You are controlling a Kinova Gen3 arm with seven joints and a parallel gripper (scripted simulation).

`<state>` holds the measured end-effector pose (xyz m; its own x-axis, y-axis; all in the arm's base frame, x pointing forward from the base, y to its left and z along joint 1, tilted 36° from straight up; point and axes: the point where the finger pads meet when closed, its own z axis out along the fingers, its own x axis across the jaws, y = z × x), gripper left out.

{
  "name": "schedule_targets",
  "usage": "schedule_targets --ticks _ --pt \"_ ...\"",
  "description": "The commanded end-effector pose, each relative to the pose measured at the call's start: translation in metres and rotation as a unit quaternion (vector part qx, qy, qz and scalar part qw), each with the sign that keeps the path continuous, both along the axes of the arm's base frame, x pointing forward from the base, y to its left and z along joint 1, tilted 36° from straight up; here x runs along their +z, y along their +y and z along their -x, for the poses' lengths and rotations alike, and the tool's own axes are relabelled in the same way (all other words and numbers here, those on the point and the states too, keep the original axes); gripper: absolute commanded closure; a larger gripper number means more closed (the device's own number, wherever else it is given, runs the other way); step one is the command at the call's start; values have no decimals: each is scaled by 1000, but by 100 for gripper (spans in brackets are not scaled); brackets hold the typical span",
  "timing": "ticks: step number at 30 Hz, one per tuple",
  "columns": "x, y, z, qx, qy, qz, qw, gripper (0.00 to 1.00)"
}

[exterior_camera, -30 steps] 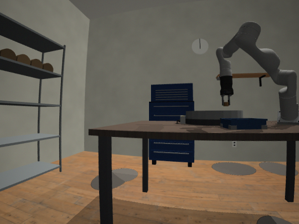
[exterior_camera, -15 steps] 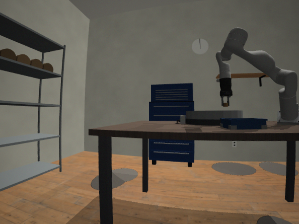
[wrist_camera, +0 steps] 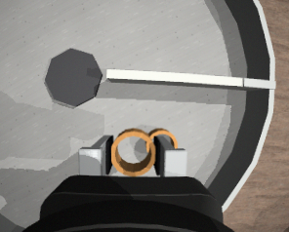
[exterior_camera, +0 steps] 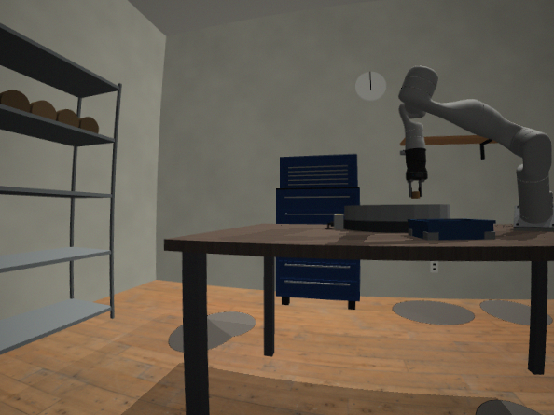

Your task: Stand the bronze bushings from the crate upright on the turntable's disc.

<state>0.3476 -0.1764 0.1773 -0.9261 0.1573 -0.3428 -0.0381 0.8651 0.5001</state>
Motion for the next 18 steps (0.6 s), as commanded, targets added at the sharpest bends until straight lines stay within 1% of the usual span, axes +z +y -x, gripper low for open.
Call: schedule_targets --ticks 1,2,14,18 --pt "-10 -23 5 -12 2 4 1000 100" --pt "-10 -23 5 -12 2 4 1000 100" --pt "-39 -69 12 -12 1 5 1000 100" --pt "-45 -78 13 -12 1 5 1000 100"
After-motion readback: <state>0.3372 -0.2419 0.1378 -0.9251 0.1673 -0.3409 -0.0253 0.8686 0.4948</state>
